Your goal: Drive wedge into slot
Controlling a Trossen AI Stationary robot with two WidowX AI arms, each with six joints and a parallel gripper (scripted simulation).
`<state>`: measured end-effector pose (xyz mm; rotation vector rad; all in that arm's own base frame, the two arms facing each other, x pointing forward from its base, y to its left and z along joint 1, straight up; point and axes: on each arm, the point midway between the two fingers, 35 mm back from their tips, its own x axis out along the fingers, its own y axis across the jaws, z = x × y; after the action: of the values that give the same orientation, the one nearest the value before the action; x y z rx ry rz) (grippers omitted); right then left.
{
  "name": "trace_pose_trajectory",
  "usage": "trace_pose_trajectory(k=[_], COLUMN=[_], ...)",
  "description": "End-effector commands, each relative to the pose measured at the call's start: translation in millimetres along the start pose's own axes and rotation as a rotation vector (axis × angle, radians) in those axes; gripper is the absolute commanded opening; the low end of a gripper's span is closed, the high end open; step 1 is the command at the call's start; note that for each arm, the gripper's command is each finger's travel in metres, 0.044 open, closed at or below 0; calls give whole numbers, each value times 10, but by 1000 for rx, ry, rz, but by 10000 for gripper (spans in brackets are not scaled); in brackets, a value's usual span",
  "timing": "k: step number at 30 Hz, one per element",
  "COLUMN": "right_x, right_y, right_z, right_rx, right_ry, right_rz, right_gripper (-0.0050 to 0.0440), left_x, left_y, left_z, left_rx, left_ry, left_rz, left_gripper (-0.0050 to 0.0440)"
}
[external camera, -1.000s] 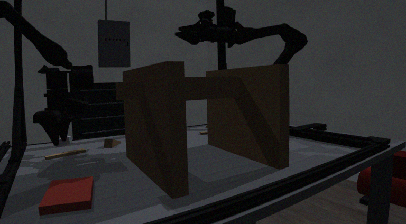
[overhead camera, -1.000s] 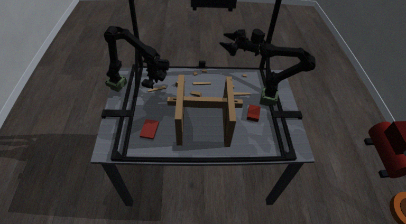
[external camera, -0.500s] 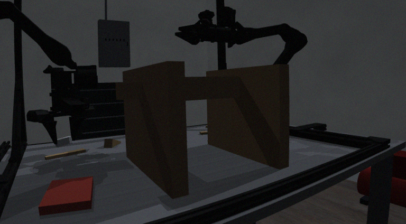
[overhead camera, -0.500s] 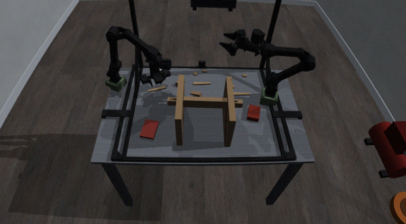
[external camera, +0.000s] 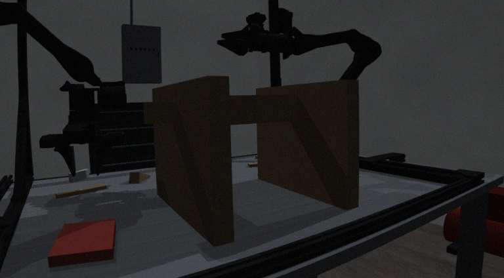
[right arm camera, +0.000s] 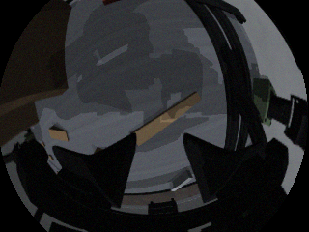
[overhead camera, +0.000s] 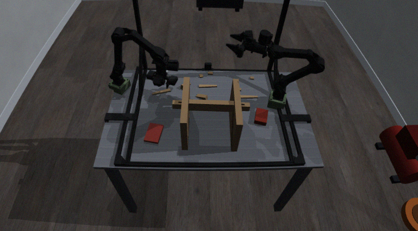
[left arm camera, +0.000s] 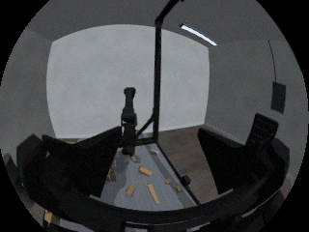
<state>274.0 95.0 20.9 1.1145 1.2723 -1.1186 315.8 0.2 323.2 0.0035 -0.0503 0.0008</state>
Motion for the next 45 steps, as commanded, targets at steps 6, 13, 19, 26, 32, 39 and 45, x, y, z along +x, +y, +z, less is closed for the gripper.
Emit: trace_pose_trajectory(k=[6, 13, 19, 26, 32, 39, 45], right_x=[-11, -8, -7, -7, 138, 160, 255], right_y=[89, 134, 150, 157, 142, 145, 157], right_z=[-57, -97, -112, -118, -114, -115, -117], right_rx=[426, 783, 906, 957, 957, 957, 957], right_ry=[-1, 0, 0, 0, 0, 0, 0], right_rz=[6, 6, 6, 6, 6, 6, 6], right_gripper=[264, 264, 264, 264, 264, 264, 264], left_x=[-1, -1, -1, -1, -1, -1, -1], left_y=[-2, -2, -2, -2, -2, -2, -2], left_z=[-3, -3, -3, -3, -3, -3, -3], left_rx=[-3, -3, -3, -3, -3, -3, -3], left_ry=[0, 0, 0, 0, 0, 0, 0], left_rz=[-1, -1, -1, -1, -1, -1, -1], left_gripper=[440, 440, 440, 440, 440, 440, 440])
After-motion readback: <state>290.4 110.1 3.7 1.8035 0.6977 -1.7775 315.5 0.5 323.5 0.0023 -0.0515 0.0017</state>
